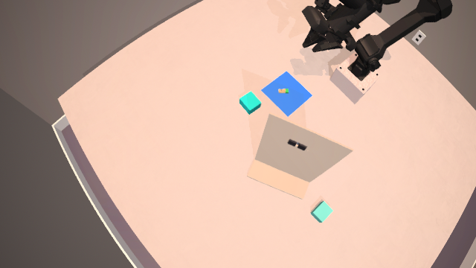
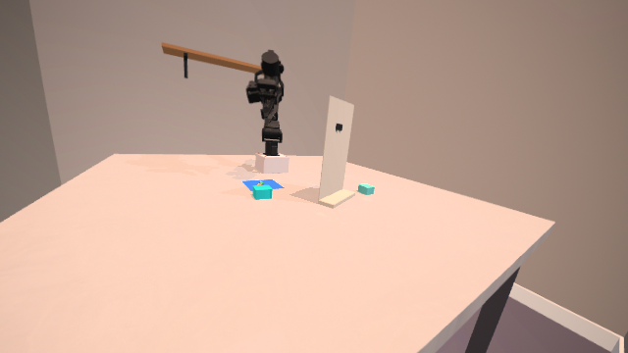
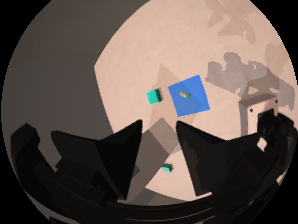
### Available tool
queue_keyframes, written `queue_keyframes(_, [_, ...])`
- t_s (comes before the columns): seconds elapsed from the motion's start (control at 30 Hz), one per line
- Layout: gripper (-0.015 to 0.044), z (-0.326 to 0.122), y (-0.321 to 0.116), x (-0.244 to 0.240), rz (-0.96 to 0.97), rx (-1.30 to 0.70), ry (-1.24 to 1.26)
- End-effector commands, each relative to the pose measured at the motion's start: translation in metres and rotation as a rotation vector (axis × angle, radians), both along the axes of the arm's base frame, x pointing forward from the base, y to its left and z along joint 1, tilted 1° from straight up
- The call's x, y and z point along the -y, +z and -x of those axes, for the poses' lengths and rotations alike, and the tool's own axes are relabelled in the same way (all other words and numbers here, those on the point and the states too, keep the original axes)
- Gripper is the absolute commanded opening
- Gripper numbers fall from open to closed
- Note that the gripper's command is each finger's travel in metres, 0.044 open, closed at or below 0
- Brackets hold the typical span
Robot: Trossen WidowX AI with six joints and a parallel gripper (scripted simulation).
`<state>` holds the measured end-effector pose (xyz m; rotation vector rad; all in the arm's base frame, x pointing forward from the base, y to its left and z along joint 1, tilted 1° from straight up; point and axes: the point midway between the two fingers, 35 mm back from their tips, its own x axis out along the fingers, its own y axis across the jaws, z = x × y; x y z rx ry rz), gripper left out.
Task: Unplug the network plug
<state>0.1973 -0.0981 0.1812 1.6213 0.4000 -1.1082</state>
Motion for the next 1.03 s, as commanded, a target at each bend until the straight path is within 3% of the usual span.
queue_keyframes(0.0, [0.0261,0.0008,0.0024,0.0003,0.001,0.000,-0.006])
queue_keyframes(0.23, [0.0440,0.0008,0.0024,0.0003,0.001,0.000,-0.006])
queue_keyframes(1.0, [0.0440,0.0008,0.0024,0.0003,0.001,0.000,-0.006])
